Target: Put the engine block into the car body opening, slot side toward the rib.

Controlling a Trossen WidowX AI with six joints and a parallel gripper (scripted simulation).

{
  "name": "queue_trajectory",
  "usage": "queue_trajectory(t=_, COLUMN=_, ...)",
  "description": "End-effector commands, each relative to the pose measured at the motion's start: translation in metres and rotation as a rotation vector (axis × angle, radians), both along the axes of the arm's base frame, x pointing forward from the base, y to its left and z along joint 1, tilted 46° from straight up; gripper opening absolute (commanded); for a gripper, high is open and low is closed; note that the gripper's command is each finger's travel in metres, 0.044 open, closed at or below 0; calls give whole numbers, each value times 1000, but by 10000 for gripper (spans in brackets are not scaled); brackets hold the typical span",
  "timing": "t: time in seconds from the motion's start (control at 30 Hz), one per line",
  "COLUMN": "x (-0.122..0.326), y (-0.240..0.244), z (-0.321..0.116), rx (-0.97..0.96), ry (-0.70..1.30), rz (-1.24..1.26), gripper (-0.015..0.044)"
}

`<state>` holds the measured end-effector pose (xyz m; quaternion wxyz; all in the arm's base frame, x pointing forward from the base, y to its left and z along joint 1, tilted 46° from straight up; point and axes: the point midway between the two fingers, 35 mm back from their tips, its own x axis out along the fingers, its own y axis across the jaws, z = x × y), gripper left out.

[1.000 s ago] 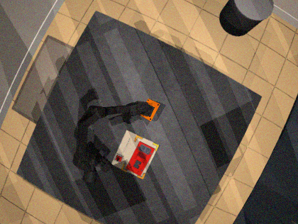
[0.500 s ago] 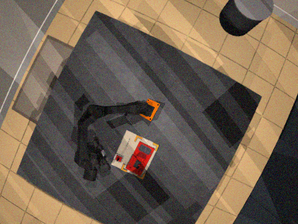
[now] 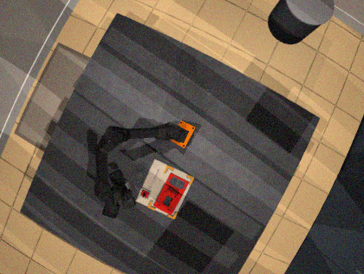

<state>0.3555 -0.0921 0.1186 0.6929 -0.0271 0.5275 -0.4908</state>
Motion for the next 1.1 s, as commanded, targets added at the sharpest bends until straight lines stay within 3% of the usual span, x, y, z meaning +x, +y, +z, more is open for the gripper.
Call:
queue_trajectory(t=0.0, x=0, y=-6, z=-5, rx=-6, ry=2, rz=7, gripper=0)
queue_trajectory(t=1.07, x=-2, y=-48, z=-46, rx=-8, ry=2, rz=7, gripper=0)
